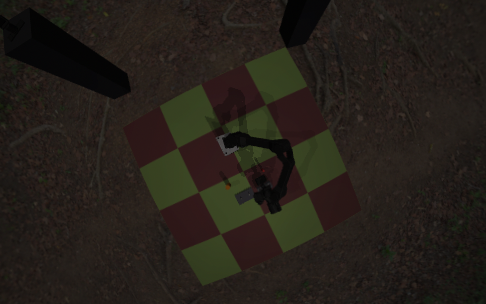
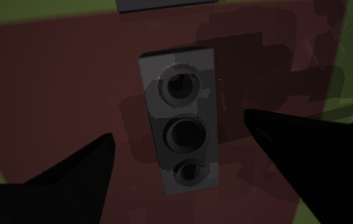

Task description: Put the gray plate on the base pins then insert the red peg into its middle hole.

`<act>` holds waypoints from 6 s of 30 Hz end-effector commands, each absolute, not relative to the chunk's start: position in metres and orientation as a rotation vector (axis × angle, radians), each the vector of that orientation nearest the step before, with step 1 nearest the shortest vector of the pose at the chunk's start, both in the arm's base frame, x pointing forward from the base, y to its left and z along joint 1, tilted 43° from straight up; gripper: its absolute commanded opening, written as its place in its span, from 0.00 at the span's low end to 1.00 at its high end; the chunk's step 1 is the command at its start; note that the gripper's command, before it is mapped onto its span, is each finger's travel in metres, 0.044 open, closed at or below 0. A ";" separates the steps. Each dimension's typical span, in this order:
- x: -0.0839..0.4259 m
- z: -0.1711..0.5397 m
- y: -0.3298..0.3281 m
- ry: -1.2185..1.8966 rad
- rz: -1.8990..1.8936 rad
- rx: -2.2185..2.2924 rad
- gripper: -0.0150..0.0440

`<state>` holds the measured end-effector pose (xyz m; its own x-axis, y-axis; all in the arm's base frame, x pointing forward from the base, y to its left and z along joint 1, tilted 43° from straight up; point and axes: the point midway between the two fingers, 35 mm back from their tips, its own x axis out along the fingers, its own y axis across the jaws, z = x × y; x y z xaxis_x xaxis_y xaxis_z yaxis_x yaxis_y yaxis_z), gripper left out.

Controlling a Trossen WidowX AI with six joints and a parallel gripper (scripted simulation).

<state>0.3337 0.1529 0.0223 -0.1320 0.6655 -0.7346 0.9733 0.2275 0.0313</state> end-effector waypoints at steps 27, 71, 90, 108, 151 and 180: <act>0.327 -0.002 0.176 1.881 -0.628 1.513 0.69; 0.339 0.057 0.119 1.871 -0.637 1.508 0.25; 0.336 0.097 0.085 1.878 -0.634 1.509 0.25; 0.351 0.045 0.069 1.875 -0.636 1.509 0.25; 0.355 -0.057 0.040 1.873 -0.638 1.510 0.25; 0.353 -0.070 0.051 1.874 -0.637 1.510 0.25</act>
